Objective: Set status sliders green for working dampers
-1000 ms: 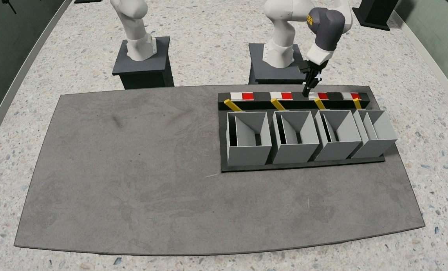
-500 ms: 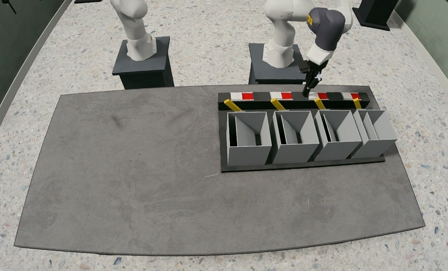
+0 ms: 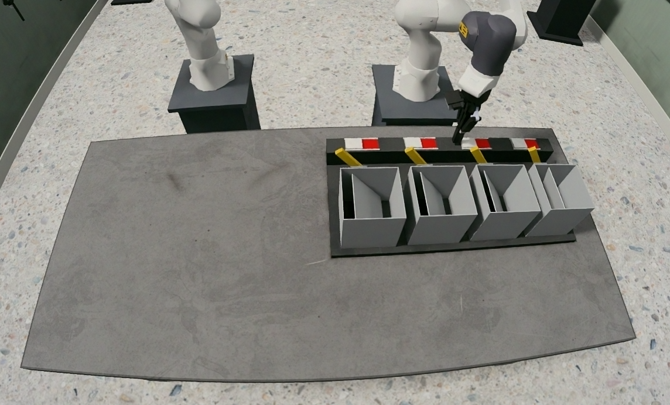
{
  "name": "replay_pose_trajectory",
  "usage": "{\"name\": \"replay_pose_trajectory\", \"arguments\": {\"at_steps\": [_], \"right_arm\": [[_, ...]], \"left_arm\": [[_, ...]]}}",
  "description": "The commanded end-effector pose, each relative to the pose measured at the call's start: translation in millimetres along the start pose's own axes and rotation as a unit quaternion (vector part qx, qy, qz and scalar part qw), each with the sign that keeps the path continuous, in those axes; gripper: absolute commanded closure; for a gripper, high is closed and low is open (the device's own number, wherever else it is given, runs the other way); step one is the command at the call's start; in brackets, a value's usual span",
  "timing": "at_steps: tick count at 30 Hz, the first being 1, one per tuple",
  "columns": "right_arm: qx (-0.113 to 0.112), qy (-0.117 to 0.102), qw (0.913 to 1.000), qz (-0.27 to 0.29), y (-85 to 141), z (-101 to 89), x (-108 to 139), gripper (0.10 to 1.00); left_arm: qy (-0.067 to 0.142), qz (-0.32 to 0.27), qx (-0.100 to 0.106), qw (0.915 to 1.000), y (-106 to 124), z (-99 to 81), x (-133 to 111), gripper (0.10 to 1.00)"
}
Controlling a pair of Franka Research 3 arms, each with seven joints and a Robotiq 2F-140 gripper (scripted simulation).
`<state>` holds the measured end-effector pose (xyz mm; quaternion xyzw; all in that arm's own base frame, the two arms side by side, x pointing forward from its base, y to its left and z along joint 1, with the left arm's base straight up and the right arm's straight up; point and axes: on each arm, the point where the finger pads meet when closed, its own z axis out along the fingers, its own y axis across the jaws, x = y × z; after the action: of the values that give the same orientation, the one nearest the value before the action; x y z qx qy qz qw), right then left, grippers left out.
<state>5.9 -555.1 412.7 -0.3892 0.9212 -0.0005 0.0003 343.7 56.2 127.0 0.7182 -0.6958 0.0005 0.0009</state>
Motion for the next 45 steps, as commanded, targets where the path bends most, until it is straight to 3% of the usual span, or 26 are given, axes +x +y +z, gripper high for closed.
{"name": "replay_pose_trajectory", "arguments": {"at_steps": [1,45], "right_arm": [[-0.001,0.0,1.0,0.002,1,-0.3,0,0.098],[-0.001,0.0,1.0,0.002,1,-0.3,0,0.098]], "left_arm": [[-0.001,0.003,0.0,1.0,0,0.7,-1,0.999],[-0.001,0.003,0.0,1.0,0,12.1,-1,0.999]]}}
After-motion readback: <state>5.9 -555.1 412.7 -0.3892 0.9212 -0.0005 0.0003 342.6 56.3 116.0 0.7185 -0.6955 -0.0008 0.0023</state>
